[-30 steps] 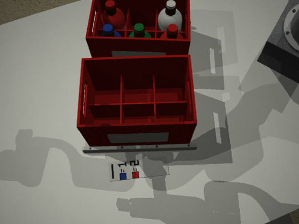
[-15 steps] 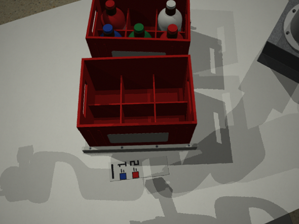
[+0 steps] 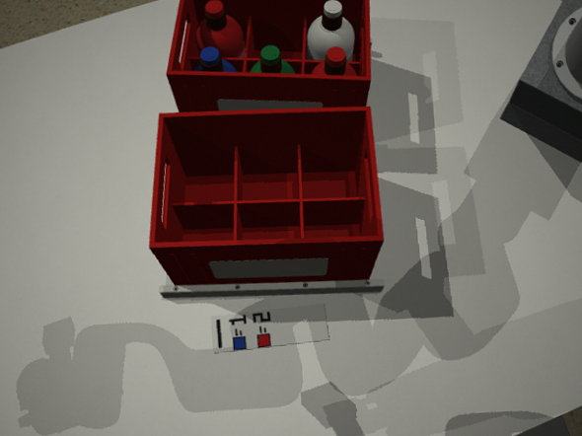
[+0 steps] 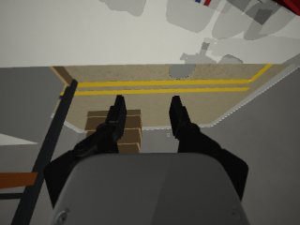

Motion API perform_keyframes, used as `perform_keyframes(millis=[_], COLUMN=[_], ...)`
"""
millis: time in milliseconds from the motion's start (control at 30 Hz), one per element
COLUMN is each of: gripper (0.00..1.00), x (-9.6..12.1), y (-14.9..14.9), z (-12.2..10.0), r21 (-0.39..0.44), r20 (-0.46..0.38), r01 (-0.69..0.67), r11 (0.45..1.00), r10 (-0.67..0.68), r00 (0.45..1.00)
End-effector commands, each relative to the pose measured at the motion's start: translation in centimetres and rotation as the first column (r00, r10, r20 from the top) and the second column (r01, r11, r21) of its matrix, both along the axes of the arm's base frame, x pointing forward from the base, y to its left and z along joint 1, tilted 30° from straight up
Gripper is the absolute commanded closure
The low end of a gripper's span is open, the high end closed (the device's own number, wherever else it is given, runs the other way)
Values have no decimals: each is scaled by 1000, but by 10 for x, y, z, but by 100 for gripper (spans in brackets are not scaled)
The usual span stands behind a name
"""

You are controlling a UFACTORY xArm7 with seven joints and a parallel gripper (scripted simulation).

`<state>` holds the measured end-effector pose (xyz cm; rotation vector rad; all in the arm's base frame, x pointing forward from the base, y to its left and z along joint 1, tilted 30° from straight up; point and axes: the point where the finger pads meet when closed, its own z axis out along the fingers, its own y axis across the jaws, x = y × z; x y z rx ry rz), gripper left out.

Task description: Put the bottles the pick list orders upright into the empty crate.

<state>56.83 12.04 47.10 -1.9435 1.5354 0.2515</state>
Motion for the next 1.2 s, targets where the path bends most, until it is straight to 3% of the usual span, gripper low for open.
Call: perform_keyframes(millis=[0, 300, 433, 633, 767, 967, 1100, 1167], gripper=[35, 35, 35, 35, 35, 35, 35, 35], x=[-11, -29, -43, -56, -71, -91, -107, -111], y=[13, 35, 50, 64, 78, 96, 108, 111], z=[5, 9, 11, 13, 13, 14, 14, 13], r21=[-24, -33, -77, -77, -128, -128, -186, -186], r20=[49, 63, 120, 120, 172, 172, 216, 217], r01=[-74, -100, -207, -207, -307, -307, -399, -400], r11=[997, 994, 975, 975, 943, 943, 898, 897], r10=[75, 102, 215, 215, 326, 326, 433, 434], r00=[996, 993, 969, 969, 930, 929, 875, 874])
